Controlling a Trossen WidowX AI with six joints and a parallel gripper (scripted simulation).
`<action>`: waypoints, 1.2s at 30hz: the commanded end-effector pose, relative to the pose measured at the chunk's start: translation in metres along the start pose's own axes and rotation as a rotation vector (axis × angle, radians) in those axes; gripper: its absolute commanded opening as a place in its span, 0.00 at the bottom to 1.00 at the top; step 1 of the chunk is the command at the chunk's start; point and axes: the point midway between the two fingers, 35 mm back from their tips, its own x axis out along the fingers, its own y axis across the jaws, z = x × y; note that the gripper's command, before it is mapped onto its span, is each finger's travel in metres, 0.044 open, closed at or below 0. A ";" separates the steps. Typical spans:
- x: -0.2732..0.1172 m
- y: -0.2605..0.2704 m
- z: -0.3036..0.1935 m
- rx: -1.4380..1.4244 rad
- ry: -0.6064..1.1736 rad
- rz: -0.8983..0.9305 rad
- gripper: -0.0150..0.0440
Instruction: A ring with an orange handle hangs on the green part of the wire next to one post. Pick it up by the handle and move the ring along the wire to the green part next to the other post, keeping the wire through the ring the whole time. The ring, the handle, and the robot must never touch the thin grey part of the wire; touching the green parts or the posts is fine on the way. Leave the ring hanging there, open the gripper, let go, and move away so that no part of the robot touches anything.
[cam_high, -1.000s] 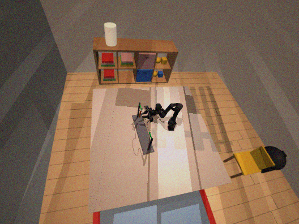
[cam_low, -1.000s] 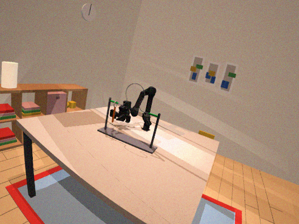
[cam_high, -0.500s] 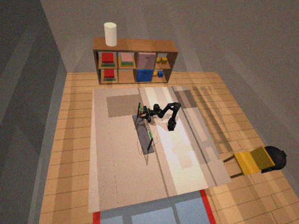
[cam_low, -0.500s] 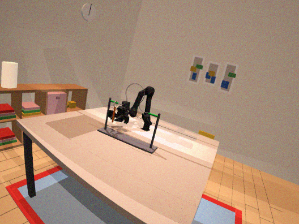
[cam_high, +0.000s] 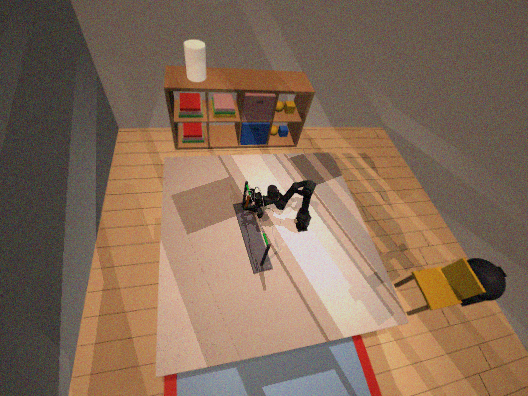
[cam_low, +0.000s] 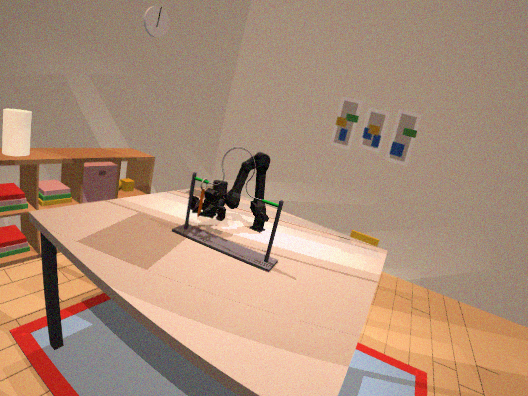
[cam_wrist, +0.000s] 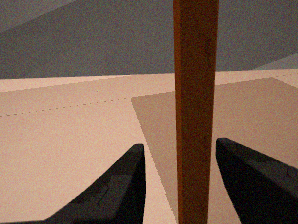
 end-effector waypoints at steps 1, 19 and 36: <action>0.008 0.000 0.001 -0.001 -0.005 -0.004 0.53; 0.009 0.000 0.001 -0.001 -0.005 -0.004 0.53; 0.009 0.001 0.001 -0.002 -0.004 0.002 0.00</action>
